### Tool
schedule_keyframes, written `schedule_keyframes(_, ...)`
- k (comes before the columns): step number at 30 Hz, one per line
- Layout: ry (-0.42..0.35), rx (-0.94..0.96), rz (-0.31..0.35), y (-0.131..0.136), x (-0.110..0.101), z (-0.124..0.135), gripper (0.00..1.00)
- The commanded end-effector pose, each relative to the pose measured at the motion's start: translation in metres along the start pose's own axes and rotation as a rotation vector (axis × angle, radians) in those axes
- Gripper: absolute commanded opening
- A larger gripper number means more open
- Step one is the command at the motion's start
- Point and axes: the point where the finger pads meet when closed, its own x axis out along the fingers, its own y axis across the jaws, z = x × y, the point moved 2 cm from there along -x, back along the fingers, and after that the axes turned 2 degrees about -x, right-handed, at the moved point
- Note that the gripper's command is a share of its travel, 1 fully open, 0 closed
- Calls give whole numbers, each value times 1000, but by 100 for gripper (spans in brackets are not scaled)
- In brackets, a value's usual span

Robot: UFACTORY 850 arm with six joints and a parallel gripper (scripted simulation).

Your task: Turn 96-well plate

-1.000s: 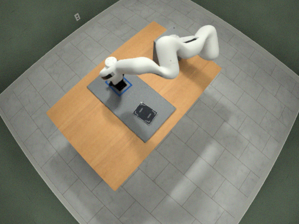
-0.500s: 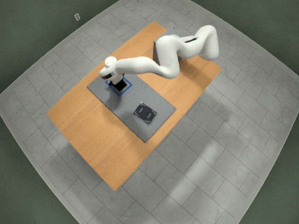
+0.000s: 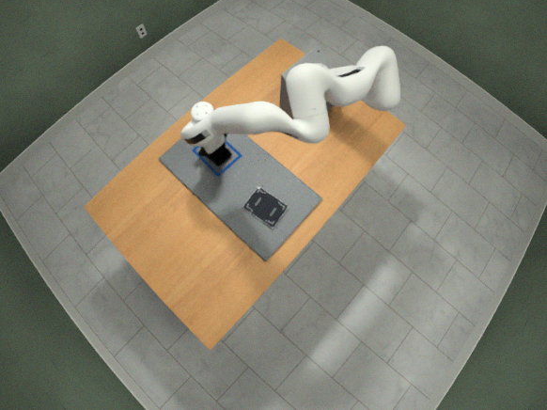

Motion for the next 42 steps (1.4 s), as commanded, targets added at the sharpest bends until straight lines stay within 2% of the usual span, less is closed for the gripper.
schedule_keyframes(1,1,-1,-2,-1,-4,0,0)
schedule_keyframes(18,1,-1,-2,-1,-8,0,0)
schedule_keyframes(42,1,-1,-2,-1,-45,0,0)
